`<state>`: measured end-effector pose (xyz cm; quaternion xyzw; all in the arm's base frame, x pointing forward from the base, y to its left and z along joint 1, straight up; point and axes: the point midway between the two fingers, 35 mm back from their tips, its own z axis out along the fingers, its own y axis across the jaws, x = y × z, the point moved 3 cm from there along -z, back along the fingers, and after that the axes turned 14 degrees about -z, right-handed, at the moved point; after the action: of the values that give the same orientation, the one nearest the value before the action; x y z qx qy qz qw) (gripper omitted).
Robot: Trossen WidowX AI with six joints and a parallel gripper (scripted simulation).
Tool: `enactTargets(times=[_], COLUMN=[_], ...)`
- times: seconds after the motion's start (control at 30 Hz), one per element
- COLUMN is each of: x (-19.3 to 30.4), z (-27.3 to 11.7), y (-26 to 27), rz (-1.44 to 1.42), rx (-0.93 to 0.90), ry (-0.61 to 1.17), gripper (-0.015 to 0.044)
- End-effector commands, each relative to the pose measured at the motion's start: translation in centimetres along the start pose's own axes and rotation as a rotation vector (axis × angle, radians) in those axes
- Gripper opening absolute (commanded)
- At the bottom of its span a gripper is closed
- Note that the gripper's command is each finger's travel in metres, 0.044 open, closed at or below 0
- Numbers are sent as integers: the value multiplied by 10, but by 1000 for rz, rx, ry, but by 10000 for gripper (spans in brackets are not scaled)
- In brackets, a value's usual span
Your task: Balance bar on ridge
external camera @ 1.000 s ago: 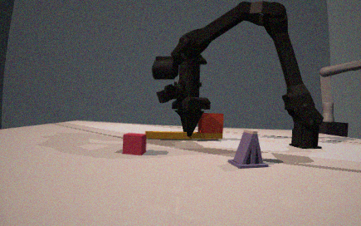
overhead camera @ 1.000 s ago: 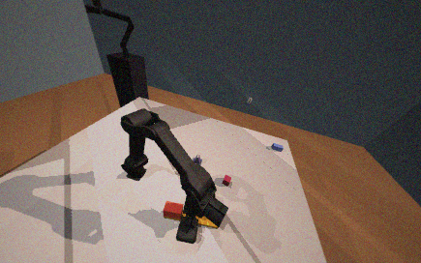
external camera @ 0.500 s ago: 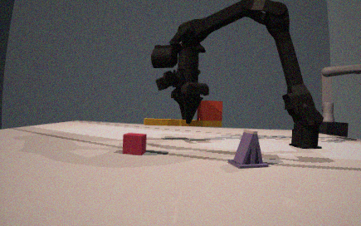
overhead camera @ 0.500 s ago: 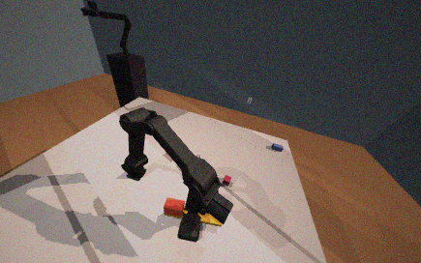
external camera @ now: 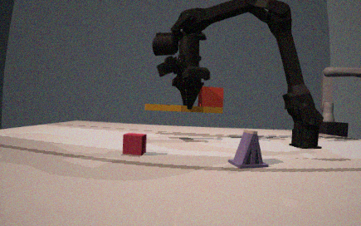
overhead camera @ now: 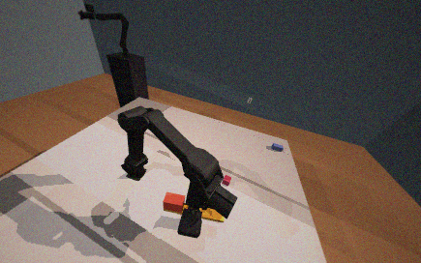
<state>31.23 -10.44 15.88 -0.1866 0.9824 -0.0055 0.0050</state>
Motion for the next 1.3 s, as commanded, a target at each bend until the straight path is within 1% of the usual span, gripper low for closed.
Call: enactTargets(times=[0.0, 0.3, 1.27], x=[1, -2, -57], z=[-18, -24, -26], y=[1, 7, 107], rz=[-5, -5, 7], rx=[8, 7, -3], ry=[-17, -17, -23], gripper=[0, 0, 0])
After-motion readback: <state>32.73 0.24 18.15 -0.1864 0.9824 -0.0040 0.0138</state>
